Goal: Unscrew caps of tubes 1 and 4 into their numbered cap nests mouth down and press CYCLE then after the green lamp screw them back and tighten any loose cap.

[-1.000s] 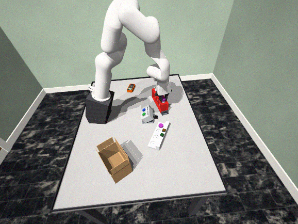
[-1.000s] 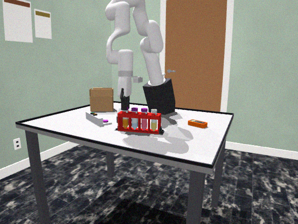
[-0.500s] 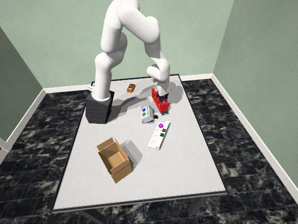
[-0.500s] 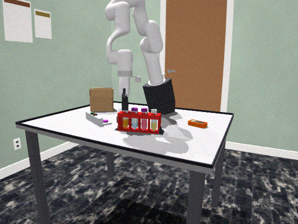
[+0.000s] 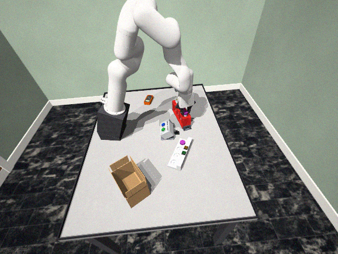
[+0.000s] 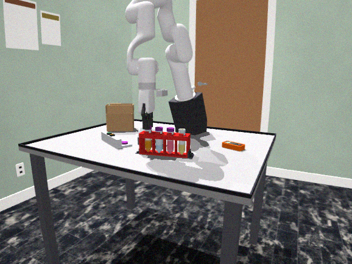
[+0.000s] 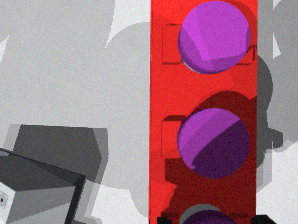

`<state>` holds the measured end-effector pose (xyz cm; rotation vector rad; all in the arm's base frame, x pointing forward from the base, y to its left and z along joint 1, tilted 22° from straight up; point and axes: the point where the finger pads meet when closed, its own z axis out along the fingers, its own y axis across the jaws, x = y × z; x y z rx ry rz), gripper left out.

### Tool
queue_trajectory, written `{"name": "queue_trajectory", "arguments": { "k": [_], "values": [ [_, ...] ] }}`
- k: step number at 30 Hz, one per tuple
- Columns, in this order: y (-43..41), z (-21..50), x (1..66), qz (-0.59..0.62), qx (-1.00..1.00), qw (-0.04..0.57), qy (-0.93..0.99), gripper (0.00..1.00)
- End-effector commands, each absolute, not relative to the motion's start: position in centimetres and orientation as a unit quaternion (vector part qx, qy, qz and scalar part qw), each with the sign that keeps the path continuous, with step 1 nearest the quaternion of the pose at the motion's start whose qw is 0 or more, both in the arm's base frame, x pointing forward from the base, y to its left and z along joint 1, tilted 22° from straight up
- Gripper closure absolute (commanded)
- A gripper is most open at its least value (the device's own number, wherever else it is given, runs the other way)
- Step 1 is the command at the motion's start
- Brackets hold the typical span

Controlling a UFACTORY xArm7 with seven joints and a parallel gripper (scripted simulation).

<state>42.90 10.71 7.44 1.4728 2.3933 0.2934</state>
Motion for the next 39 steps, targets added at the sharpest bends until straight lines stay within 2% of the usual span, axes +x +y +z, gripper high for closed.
{"name": "queue_trajectory", "arguments": {
  "k": [1, 13, 14, 39],
  "values": [
    [10.7, 7.8, 42.9, 0.104, 0.526, 0.161, 0.829, 0.54],
    [10.7, 7.9, 42.8, 0.104, 0.526, 0.161, 0.829, 0.54],
    [10.7, 7.9, 42.8, 0.104, 0.526, 0.161, 0.829, 1.00],
    [10.7, 10.5, 41.8, 0.104, 0.526, 0.161, 0.829, 1.00]
  ]
}}
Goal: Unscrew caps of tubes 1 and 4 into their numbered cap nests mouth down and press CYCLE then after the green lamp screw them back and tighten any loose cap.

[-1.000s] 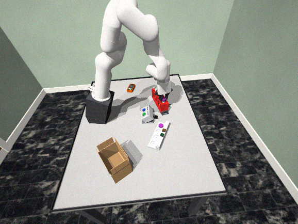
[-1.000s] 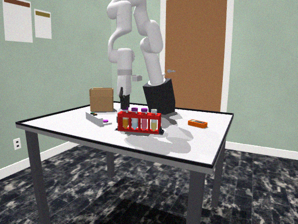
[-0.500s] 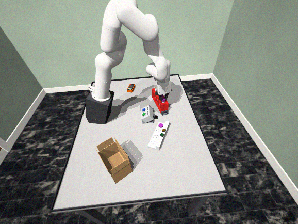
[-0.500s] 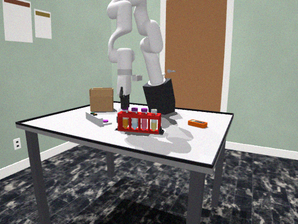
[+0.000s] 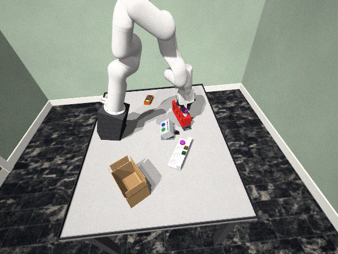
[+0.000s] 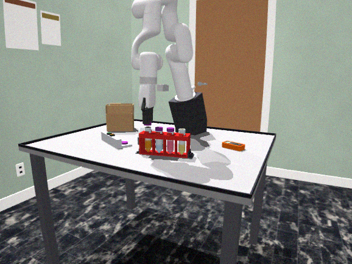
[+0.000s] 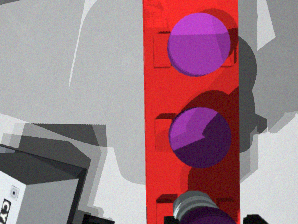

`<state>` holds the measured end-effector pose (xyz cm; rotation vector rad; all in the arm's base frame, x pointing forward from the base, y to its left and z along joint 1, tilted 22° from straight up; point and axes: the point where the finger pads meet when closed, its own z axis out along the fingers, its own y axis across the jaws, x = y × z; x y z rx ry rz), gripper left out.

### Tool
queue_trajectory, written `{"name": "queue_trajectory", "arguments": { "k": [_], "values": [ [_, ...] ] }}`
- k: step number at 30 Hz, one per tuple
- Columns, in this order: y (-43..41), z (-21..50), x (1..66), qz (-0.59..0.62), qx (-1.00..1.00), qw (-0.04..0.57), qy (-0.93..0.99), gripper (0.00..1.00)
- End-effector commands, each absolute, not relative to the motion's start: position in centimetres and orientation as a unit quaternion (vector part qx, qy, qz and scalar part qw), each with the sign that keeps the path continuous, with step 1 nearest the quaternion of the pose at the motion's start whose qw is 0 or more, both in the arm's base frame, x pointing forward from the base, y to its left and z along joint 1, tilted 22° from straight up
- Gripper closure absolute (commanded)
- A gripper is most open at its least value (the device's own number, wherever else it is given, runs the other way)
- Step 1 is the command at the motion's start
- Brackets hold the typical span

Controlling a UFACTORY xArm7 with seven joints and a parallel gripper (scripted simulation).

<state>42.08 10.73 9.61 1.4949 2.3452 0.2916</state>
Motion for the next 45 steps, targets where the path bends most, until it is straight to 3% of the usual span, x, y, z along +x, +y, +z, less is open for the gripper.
{"name": "queue_trajectory", "arguments": {
  "k": [1, 7, 25, 45],
  "values": [
    [10.7, 10.7, 41.7, 0.104, 0.526, 0.161, 0.829, 1.00],
    [10.7, 11.3, 41.5, 0.104, 0.526, 0.161, 0.829, 1.00],
    [1.1, 10.7, 40.2, 0.027, 0.130, 0.190, 0.973, 1.00],
    [-11.1, 10.0, 38.6, 0.027, 0.130, 0.189, 0.973, 1.00]
  ]
}}
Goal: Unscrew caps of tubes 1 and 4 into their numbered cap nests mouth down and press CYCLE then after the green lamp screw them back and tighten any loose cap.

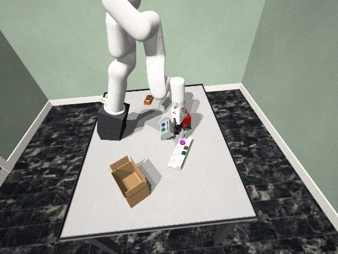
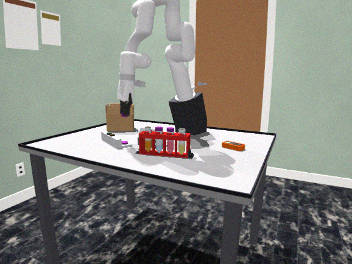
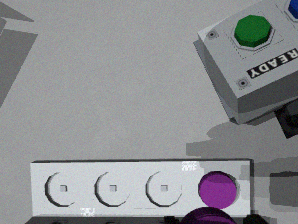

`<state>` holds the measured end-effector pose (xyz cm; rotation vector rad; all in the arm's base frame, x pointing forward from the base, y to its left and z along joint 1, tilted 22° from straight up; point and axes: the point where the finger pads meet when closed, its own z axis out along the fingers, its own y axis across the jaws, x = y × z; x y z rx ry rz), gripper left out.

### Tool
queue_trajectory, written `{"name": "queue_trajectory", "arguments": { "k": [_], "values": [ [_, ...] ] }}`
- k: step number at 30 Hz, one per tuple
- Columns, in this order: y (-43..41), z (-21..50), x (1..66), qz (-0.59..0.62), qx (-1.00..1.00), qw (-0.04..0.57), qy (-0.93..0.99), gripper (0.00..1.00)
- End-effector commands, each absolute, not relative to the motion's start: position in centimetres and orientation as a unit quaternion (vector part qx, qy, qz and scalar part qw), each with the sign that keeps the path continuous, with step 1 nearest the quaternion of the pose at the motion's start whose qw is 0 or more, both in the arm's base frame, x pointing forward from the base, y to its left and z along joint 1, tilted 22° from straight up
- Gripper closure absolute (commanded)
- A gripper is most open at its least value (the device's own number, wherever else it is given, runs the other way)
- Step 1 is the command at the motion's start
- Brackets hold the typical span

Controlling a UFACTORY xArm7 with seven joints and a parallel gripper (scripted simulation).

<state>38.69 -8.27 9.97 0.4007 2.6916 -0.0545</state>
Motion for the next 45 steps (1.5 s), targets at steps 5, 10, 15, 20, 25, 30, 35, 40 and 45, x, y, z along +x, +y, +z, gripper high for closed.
{"name": "queue_trajectory", "arguments": {
  "k": [5, 10, 15, 20, 25, 30, 35, 40, 45],
  "values": [
    [-13.1, 9.9, 38.3, 0.027, 0.130, 0.189, 0.973, 1.00],
    [-16.9, 9.6, 37.8, 0.027, 0.130, 0.189, 0.973, 1.00],
    [-20.1, 9.5, 37.4, 0.027, 0.130, 0.189, 0.973, 1.00],
    [-21.7, 9.4, 37.1, 0.027, 0.130, 0.189, 0.973, 1.00],
    [-21.7, 9.4, 37.1, 0.027, 0.130, 0.189, 0.973, 1.00],
    [-21.7, 8.9, 37.3, 0.027, 0.130, 0.189, 0.973, 1.00],
    [-21.7, 6.6, 38.3, 0.027, 0.130, 0.189, 0.973, 1.00],
    [-21.7, 5.2, 38.8, 0.027, 0.130, 0.189, 0.973, 1.00],
    [-21.7, 2.9, 39.7, 0.027, 0.130, 0.189, 0.973, 1.00]
  ]
}}
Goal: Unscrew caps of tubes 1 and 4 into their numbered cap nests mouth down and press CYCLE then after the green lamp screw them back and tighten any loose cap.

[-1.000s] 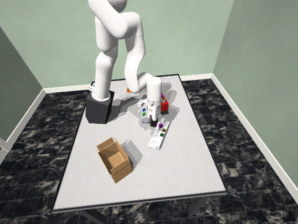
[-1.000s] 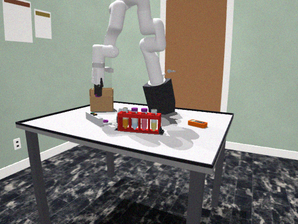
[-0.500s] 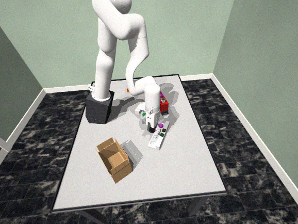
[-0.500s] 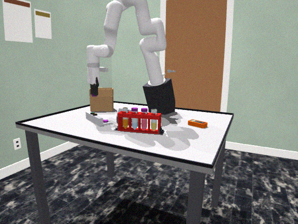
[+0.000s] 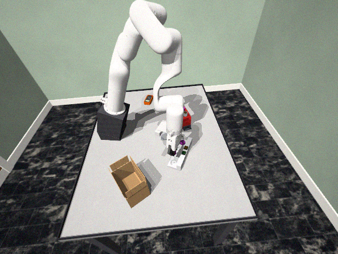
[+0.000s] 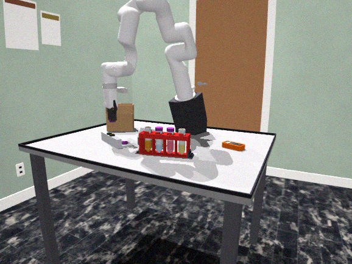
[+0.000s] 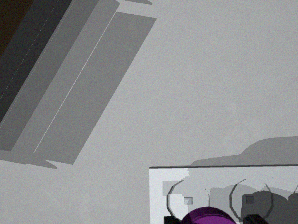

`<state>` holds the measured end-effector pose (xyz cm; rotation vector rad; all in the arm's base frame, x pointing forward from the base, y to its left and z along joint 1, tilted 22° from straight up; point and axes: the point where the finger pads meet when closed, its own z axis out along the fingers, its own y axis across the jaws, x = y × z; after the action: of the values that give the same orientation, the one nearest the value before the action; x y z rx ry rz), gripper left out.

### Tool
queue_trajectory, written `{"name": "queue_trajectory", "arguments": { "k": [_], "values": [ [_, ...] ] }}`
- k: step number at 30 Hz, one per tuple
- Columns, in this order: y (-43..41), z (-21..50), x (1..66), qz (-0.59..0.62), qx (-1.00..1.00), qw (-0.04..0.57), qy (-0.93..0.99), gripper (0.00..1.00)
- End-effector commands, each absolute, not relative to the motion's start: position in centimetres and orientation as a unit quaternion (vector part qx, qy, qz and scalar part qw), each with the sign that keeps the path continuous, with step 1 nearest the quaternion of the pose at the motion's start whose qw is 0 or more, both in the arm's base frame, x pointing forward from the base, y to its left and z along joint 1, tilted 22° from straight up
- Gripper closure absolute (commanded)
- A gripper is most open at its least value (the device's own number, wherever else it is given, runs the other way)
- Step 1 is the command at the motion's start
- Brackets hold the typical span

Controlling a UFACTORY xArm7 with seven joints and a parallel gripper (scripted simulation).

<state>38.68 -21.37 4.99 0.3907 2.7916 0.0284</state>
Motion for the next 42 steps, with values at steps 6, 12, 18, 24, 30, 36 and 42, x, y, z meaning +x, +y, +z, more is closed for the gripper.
{"name": "queue_trajectory", "arguments": {
  "k": [6, 12, 18, 24, 30, 36, 42],
  "values": [
    [-21.7, 0.1, 40.9, 0.027, 0.130, 0.189, 0.973, 1.00],
    [-21.8, -1.7, 41.7, 0.027, 0.130, 0.189, 0.973, 1.00],
    [-21.8, -2.4, 42.0, 0.027, 0.130, 0.189, 0.973, 1.00],
    [-21.8, -2.4, 42.0, 0.027, 0.130, 0.189, 0.973, 1.00],
    [-21.8, -2.5, 42.0, 0.027, 0.130, 0.189, 0.973, 1.00],
    [-21.8, -2.5, 42.0, 0.027, 0.130, 0.189, 0.973, 1.00],
    [-21.7, -2.5, 41.9, 0.027, 0.130, 0.189, 0.973, 1.00]
  ]
}}
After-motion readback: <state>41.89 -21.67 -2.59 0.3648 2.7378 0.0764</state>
